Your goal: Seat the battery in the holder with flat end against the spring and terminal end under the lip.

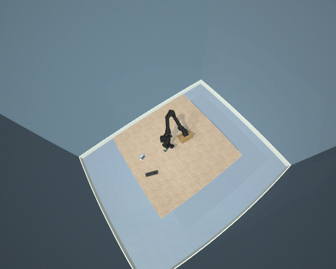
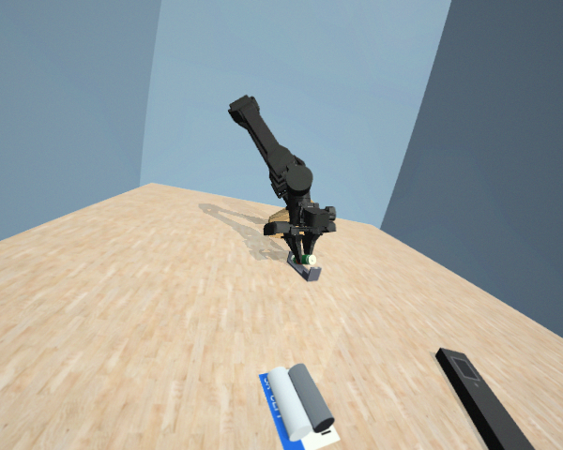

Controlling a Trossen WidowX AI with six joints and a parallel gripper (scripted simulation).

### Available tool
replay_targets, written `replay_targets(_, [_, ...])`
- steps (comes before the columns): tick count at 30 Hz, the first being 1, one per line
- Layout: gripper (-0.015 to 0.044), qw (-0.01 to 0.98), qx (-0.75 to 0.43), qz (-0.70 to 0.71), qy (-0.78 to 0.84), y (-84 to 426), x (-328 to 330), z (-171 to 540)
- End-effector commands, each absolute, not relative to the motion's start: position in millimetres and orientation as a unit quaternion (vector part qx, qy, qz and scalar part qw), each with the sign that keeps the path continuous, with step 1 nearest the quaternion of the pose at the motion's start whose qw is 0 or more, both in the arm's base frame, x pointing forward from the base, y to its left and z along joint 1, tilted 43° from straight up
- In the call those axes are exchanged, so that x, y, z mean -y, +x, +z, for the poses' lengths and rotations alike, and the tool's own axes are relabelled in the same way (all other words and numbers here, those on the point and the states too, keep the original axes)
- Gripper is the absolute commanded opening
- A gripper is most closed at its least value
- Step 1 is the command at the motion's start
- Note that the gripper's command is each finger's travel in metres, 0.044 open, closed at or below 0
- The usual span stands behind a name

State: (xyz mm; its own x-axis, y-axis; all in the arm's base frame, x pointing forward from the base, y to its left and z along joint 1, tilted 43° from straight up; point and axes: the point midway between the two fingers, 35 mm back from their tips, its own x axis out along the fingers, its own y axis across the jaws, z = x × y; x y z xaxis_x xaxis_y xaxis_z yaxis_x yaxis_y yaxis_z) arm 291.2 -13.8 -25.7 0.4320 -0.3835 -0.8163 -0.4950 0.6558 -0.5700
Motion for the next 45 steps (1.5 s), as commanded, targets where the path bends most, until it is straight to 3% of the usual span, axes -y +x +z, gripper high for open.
replay_targets(1, [0.0078,0.730,-0.546,0.032,-0.410,289.1,15.4,-29.1])
replay_targets(45, [0.0078,0.661,-0.641,-0.015,-0.391,295.9,16.8,-35.9])
